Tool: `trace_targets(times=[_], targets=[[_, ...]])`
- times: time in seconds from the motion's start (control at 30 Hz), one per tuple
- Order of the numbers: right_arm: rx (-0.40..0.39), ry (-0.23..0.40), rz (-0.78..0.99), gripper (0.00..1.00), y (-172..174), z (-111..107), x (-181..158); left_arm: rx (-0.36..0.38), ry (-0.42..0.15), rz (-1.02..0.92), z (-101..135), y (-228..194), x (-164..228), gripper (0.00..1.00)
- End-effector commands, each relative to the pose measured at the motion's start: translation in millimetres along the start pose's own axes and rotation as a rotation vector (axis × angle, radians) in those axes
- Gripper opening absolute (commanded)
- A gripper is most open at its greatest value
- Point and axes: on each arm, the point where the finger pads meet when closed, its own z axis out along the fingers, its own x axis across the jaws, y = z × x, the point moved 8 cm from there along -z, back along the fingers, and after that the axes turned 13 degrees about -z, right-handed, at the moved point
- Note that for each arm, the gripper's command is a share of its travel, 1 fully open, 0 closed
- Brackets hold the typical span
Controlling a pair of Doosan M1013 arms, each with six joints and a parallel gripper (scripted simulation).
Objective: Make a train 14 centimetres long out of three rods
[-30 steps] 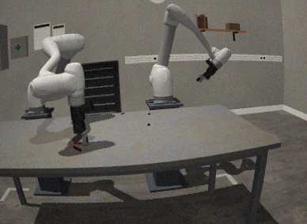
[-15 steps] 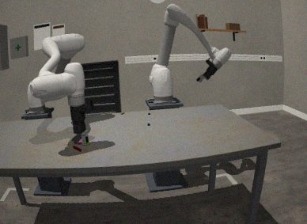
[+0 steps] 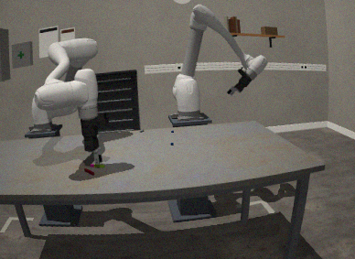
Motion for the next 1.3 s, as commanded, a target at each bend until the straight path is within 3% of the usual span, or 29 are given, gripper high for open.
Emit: trace_targets(times=[0.0, 0.43, 0.73, 0.77, 1.27], targets=[[0.001, 0.002, 0.0, 0.54, -0.1, -16.2, 0.3, -0.001, 0.0, 0.0, -0.4, -0.1, 0.1, 1.0], [0.001, 0.002, 0.0, 0.54, -0.1, -69.2, 0.3, -0.001, 0.0, 0.0, -0.4, -0.1, 0.1, 1.0], [0.001, 0.002, 0.0, 0.54, -0.1, -76.7, 0.3, -0.001, 0.0, 0.0, -0.4, -0.1, 0.1, 1.0], [0.001, 0.002, 0.0, 1.0, -0.1, -76.7, 0.3, -0.001, 0.0, 0.0, -0.4, -0.1, 0.1, 1.0], [0.001, 0.002, 0.0, 1.0, -0.1, -76.7, 0.3, -0.001, 0.0, 0.0, -0.4, -0.1, 0.1, 1.0]])
